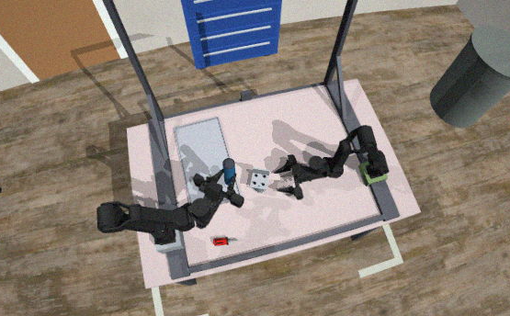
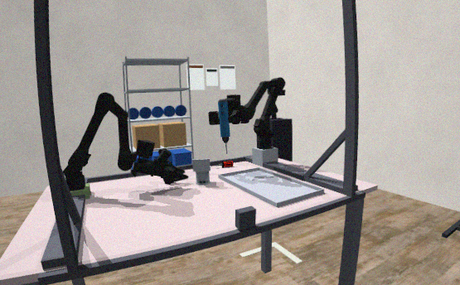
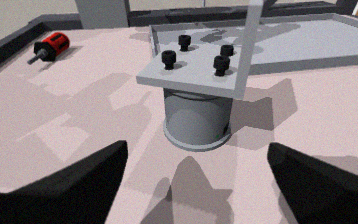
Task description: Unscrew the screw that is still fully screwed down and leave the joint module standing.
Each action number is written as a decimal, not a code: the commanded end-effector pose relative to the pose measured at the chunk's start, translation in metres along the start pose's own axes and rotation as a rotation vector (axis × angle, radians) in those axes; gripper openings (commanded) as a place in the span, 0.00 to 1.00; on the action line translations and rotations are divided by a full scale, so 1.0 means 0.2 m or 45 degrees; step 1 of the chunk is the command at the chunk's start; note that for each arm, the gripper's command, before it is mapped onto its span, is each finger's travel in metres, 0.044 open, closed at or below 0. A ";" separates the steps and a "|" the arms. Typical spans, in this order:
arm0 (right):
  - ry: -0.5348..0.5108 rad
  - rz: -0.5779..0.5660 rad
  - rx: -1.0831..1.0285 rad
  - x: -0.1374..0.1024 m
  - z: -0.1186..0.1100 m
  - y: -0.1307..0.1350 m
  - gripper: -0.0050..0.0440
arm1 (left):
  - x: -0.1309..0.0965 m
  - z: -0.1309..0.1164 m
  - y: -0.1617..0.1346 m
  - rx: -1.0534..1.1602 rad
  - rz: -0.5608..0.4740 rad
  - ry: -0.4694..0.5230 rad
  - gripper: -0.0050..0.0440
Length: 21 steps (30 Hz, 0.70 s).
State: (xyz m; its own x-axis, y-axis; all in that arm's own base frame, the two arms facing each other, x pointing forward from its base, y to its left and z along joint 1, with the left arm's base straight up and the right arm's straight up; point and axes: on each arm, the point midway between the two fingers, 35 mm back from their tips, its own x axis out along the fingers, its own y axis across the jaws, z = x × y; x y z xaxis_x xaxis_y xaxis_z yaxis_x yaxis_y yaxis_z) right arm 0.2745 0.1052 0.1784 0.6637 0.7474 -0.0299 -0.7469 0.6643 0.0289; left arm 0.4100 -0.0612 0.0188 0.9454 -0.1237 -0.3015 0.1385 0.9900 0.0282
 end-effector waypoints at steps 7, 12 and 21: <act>-0.040 0.009 -0.047 0.01 0.07 0.00 0.43 | 0.08 0.07 -0.01 -0.034 -0.030 -0.058 0.89; -0.040 0.009 -0.047 0.01 0.07 0.00 0.43 | 0.23 0.08 -0.02 -0.032 -0.029 -0.061 0.89; -0.040 0.009 -0.047 0.01 0.07 0.00 0.43 | 0.36 0.10 -0.02 -0.032 -0.029 -0.064 0.89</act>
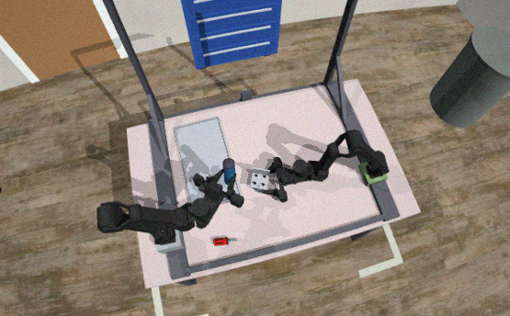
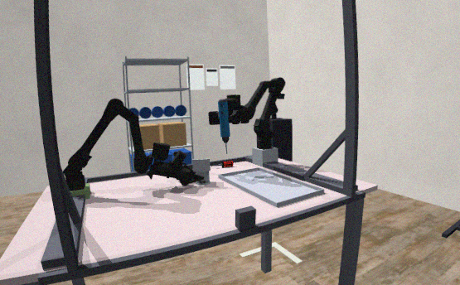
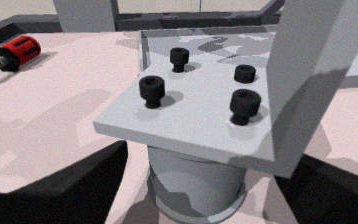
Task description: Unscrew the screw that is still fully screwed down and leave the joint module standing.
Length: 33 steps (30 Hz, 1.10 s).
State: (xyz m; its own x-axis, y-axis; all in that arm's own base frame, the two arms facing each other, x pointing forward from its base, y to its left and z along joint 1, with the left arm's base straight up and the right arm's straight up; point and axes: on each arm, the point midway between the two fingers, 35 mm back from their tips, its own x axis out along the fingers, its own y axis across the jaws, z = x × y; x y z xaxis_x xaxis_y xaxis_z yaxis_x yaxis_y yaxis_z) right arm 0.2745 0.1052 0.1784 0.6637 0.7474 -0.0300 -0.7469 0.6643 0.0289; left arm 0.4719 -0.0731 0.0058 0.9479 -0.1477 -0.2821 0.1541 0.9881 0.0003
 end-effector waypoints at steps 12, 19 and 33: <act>-0.046 0.008 -0.051 0.03 0.08 -0.01 0.43 | 0.06 0.08 0.00 0.000 -0.001 -0.047 0.72; -0.048 0.008 -0.050 0.12 0.06 -0.06 0.43 | 0.05 0.08 0.00 0.000 -0.001 -0.047 0.64; -0.073 0.016 -0.069 0.27 0.02 -0.14 0.43 | 0.05 0.08 0.00 0.000 -0.001 -0.047 0.59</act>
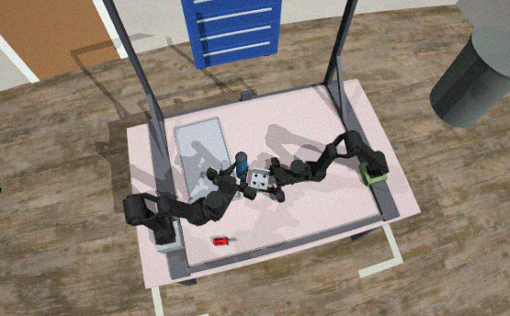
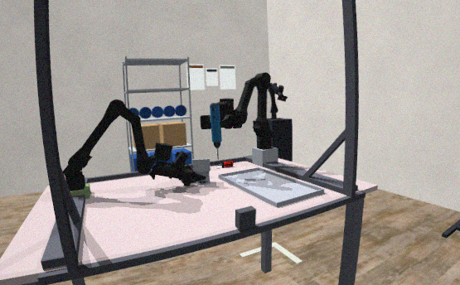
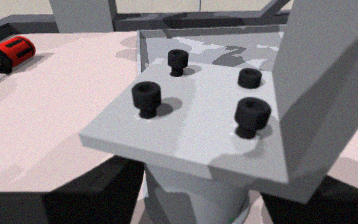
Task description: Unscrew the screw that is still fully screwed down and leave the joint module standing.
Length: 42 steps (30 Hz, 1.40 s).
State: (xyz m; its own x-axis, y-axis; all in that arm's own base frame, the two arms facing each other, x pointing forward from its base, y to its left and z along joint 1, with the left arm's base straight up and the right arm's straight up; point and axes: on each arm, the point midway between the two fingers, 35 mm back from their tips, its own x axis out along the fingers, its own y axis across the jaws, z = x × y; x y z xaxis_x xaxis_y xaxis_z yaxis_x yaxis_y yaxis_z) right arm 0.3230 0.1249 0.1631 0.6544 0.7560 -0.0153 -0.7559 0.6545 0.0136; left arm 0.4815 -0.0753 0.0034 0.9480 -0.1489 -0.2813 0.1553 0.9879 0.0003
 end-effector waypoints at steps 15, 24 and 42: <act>-0.063 -0.001 -0.059 0.03 0.10 -0.02 0.43 | 0.00 0.08 0.00 -0.001 0.001 -0.046 0.59; -0.054 -0.001 -0.052 0.14 0.08 -0.08 0.43 | 0.00 0.08 0.00 -0.001 0.001 -0.046 0.59; -0.066 -0.002 -0.062 0.29 0.11 -0.17 0.43 | 0.00 0.08 0.00 -0.001 0.001 -0.046 0.59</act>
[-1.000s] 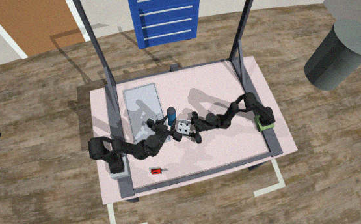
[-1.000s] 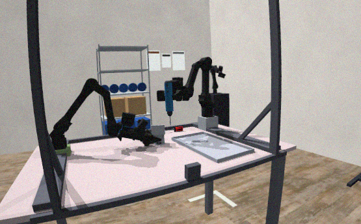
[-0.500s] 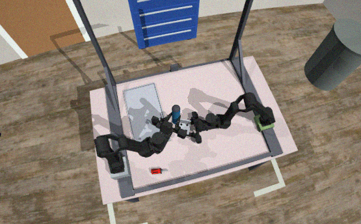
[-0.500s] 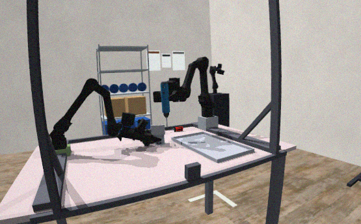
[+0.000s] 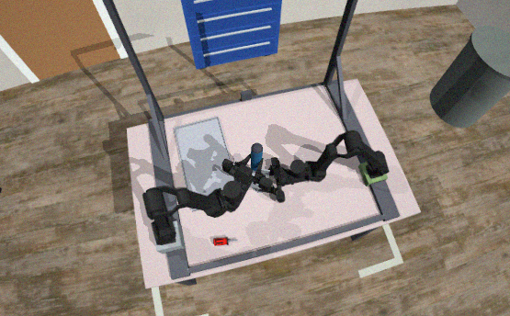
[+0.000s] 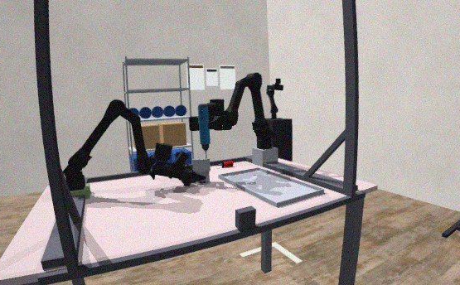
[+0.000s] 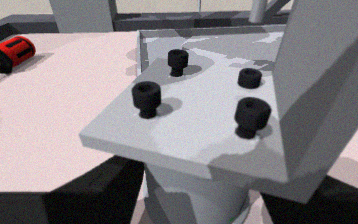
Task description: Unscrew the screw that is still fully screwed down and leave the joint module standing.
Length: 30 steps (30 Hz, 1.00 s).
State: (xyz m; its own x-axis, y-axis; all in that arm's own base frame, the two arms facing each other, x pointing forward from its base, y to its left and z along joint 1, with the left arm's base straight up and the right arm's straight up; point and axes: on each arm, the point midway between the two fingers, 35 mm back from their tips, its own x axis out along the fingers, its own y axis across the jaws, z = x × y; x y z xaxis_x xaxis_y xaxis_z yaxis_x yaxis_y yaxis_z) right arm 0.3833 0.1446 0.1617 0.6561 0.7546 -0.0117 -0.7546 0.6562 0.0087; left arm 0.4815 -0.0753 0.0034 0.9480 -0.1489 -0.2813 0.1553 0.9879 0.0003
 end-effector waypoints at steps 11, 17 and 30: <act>-0.042 0.001 -0.038 0.02 0.05 -0.01 0.43 | 0.00 0.08 0.00 -0.001 0.001 -0.046 0.59; -0.053 0.002 -0.048 0.02 0.03 -0.01 0.43 | 0.00 0.08 0.00 -0.001 0.001 -0.046 0.59; -0.064 0.001 -0.058 0.01 0.05 0.00 0.43 | 0.00 0.08 0.00 -0.001 0.001 -0.046 0.59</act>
State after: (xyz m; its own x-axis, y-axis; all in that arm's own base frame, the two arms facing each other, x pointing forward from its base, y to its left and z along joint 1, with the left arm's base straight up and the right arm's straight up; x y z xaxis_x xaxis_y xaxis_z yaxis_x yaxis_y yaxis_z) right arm 0.3850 0.1449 0.1506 0.6564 0.7544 -0.0094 -0.7543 0.6565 0.0066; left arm 0.4815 -0.0753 0.0034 0.9480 -0.1489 -0.2813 0.1553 0.9879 0.0003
